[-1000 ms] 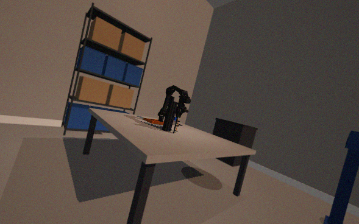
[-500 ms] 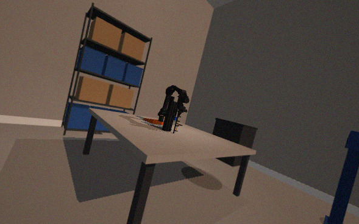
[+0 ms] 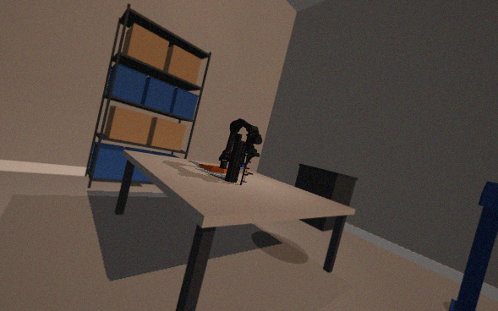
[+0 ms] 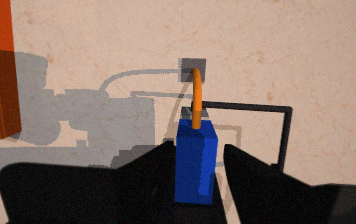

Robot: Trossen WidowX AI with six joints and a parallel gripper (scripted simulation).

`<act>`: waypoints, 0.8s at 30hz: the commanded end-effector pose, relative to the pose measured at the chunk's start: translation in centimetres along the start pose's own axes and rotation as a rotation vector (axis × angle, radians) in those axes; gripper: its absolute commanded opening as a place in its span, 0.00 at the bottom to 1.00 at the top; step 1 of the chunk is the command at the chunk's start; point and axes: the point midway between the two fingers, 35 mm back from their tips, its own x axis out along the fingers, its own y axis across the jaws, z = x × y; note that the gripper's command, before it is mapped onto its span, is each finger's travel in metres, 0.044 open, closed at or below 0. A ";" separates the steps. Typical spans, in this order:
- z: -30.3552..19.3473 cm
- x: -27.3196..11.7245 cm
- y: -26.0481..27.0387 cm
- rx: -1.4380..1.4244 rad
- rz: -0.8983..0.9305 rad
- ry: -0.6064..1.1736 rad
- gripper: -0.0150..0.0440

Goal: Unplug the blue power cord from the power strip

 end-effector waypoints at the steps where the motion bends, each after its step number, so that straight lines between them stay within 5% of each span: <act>1: -0.1 0.3 0.2 -0.004 0.008 0.004 0.53; 5: 0.0 0.0 0.0 0.000 0.001 0.000 0.39; 15: 0.0 0.0 0.0 0.000 0.001 0.000 0.25; 24: 1.2 0.0 -0.1 -0.001 0.002 -0.001 0.25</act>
